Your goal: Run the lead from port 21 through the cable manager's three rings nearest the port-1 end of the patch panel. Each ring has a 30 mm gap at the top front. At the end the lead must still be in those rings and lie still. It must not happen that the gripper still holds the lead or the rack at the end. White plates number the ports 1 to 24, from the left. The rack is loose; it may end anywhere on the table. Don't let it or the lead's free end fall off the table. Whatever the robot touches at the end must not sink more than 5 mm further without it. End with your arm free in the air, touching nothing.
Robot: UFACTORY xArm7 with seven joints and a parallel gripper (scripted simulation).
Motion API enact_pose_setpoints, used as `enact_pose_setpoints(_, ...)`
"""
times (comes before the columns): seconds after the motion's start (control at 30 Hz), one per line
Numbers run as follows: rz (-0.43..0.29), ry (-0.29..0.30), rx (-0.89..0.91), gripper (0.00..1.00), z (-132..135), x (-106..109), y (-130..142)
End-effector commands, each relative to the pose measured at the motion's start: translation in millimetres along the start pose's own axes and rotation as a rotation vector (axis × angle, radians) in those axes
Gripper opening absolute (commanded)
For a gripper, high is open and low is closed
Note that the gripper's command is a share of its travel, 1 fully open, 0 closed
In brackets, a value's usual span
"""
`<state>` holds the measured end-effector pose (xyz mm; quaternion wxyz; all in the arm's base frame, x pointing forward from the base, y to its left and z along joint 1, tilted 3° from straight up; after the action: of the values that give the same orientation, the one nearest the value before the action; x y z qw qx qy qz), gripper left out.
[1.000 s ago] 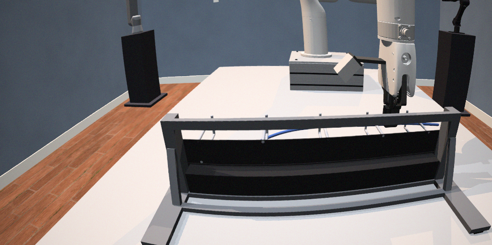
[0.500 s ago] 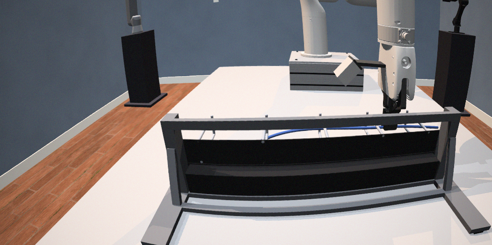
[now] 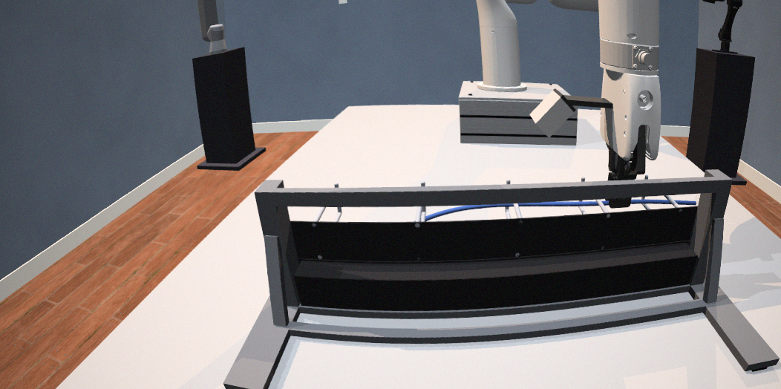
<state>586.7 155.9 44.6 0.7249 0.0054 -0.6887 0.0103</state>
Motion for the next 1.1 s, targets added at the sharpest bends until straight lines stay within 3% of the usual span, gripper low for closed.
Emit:
enact_pose_setpoints(0.0,-0.001,-0.005,0.0,0.0,-5.0,2.5,0.6)
enact_pose_setpoints(1.07,-0.001,-0.005,0.0,0.0,-39.1,2.7,4.2)
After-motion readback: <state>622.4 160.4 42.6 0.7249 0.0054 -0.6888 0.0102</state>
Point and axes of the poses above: the point where the finger pads meet when closed, its own x axis back along the fingers, its own z axis across the jaws, y = z × x, the point moved 8 cm from there along x, back along the fingers, and after that the axes turned 6 degrees about -x, right-handed, at the moved point
